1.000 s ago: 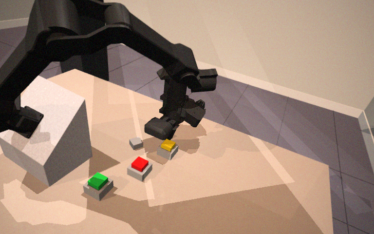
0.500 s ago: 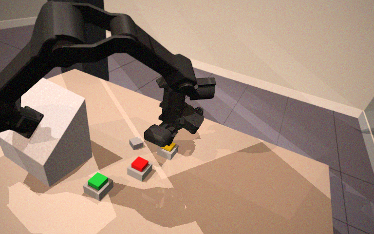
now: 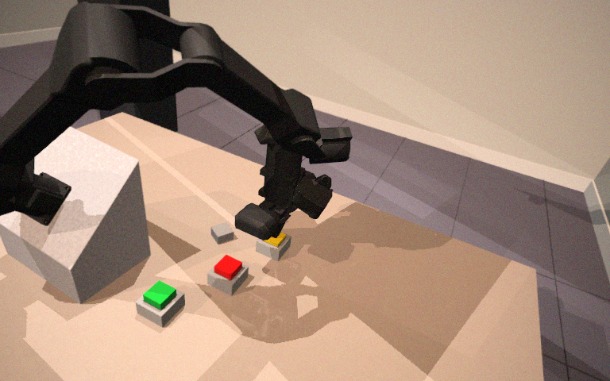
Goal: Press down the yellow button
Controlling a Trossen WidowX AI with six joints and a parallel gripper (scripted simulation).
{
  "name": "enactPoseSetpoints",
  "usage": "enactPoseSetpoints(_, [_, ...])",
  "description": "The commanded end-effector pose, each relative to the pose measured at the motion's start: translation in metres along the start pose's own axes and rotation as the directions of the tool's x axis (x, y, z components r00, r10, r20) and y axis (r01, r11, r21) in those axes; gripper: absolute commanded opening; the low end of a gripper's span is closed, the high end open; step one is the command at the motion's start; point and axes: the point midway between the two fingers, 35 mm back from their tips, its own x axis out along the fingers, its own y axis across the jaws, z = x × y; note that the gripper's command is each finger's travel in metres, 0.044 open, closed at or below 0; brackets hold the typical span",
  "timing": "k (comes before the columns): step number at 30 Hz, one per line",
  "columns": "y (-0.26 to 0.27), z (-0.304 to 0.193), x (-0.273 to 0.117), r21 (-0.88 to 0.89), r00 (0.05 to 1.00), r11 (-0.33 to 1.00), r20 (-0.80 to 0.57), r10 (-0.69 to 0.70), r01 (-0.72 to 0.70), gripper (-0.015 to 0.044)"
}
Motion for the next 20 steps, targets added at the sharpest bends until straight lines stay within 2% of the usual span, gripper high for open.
enactPoseSetpoints(1, [-0.001,0.000,0.001,-0.004,1.000,1.000,-0.001,-0.004,0.004,0.0020])
enactPoseSetpoints(4, [0.000,0.000,-0.029,-0.004,1.000,1.000,-0.002,-0.002,0.002,0.0020])
enactPoseSetpoints(8, [-0.001,0.000,-0.033,-0.005,1.000,1.000,-0.002,-0.002,0.002,0.0020])
enactPoseSetpoints(10, [0.000,-0.006,-0.044,-0.006,1.000,1.000,-0.002,0.000,0.000,0.0072])
enactPoseSetpoints(14, [-0.004,-0.042,-0.093,-0.008,1.000,1.000,-0.005,0.001,-0.001,0.0178])
enactPoseSetpoints(19, [-0.004,-0.044,-0.095,-0.008,1.000,1.000,-0.005,0.001,-0.001,0.0309])
enactPoseSetpoints(20, [-0.004,-0.044,-0.095,-0.008,1.000,1.000,-0.005,0.001,-0.001,0.0309])
